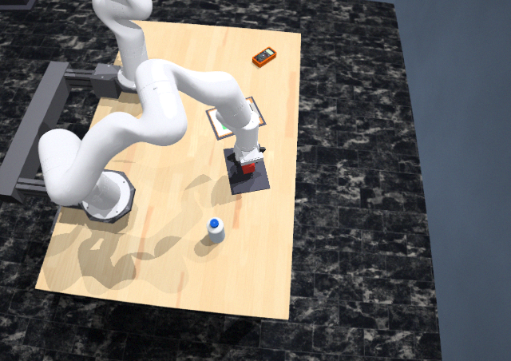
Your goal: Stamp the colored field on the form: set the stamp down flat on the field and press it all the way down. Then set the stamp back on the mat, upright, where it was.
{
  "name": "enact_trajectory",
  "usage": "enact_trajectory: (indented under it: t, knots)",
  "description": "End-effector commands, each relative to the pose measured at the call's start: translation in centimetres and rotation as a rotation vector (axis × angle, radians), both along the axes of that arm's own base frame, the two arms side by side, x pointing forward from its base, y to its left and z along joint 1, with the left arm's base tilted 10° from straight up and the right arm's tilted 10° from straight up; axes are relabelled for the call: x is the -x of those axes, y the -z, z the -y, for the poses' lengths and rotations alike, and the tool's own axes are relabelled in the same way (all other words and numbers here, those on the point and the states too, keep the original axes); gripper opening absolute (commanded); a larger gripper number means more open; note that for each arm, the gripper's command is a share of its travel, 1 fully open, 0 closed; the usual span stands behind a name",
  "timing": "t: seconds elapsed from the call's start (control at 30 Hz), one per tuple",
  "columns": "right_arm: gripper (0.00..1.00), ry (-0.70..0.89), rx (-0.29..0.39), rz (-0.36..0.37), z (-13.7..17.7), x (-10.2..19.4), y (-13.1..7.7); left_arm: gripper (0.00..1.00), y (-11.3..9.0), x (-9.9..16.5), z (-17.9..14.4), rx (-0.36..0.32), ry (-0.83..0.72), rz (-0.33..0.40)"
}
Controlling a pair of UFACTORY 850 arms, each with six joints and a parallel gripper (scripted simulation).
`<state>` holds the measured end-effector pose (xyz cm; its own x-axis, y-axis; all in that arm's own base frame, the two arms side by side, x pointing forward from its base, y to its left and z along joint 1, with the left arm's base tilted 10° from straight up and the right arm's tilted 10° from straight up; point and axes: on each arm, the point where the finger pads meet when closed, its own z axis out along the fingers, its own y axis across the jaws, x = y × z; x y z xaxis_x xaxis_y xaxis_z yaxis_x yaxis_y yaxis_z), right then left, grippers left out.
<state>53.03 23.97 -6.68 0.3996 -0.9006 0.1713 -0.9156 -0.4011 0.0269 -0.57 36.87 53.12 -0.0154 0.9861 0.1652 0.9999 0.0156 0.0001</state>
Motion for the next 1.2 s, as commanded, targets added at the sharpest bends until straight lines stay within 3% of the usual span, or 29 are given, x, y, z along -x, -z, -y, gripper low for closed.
enact_trajectory:
  t: [0.0,0.2,0.33,0.4,0.47,0.53,1.17]
  knots:
    - [0.91,0.0,-0.001,0.002,-0.1,-0.1,-0.1,1.0,-0.1,0.0,0.0,-0.002,0.0,0.0]
    - [0.91,0.0,-0.001,0.002,-0.1,-0.1,-0.5,1.0,-0.1,0.0,0.0,-0.002,0.0,0.0]
    - [0.91,0.0,-0.001,0.002,-0.9,0.1,-5.0,1.0,-0.1,0.0,0.0,-0.002,0.0,0.0]
    - [0.91,0.0,-0.001,0.002,-0.9,0.1,-5.0,1.0,-0.1,0.0,0.0,-0.002,0.0,0.0]
    - [0.91,0.0,-0.001,0.002,-1.3,0.3,-7.6,1.0,-0.1,0.0,0.0,-0.002,0.0,0.0]
    - [0.91,0.0,-0.001,0.002,-1.6,0.3,-8.9,1.0,-0.1,0.0,0.0,-0.002,0.0,0.0]
    - [0.91,0.0,-0.001,0.002,-1.6,0.3,-9.0,1.0,-0.1,0.0,0.0,-0.002,0.0,0.0]
